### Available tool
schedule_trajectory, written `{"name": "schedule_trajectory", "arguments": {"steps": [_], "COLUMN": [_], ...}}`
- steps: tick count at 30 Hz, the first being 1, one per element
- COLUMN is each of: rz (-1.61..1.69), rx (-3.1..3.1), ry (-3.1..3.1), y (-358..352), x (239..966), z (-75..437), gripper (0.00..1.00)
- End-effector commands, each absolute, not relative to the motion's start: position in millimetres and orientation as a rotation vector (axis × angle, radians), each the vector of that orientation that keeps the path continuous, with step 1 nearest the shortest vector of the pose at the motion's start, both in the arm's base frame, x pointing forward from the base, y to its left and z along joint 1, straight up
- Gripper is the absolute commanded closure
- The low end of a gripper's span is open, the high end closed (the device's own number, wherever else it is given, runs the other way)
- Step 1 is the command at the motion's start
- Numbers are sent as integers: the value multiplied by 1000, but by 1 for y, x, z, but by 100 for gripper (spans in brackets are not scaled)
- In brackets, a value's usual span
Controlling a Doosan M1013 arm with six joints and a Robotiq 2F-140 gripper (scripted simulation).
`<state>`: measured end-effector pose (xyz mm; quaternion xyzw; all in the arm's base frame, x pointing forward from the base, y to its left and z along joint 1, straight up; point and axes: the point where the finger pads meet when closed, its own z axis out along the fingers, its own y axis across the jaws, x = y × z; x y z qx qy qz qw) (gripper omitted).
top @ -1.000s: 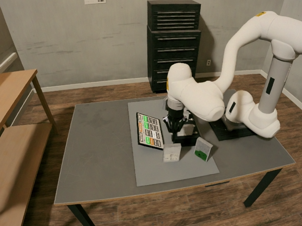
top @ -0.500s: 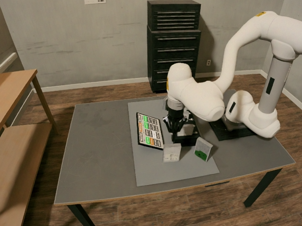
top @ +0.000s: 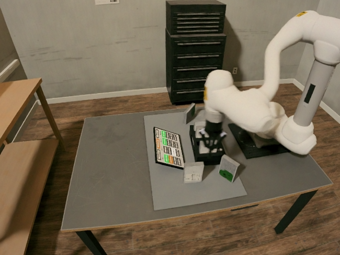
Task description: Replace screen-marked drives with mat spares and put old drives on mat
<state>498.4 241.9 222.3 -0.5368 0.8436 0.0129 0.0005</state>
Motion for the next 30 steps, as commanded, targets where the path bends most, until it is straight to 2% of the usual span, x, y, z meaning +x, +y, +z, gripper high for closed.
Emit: {"name": "schedule_trajectory", "arguments": {"steps": [1,5,9,10,30], "rz": [12,11,6,6,6], "rx": [-1375,-1031,-903,-903,-903], "ry": [2818,2962,3003,3003,3003], "y": [247,247,246,246,246], "x": [443,390,377,377,377], "z": [224,221,220,220,220], "gripper": [90,90,90,11,11]}}
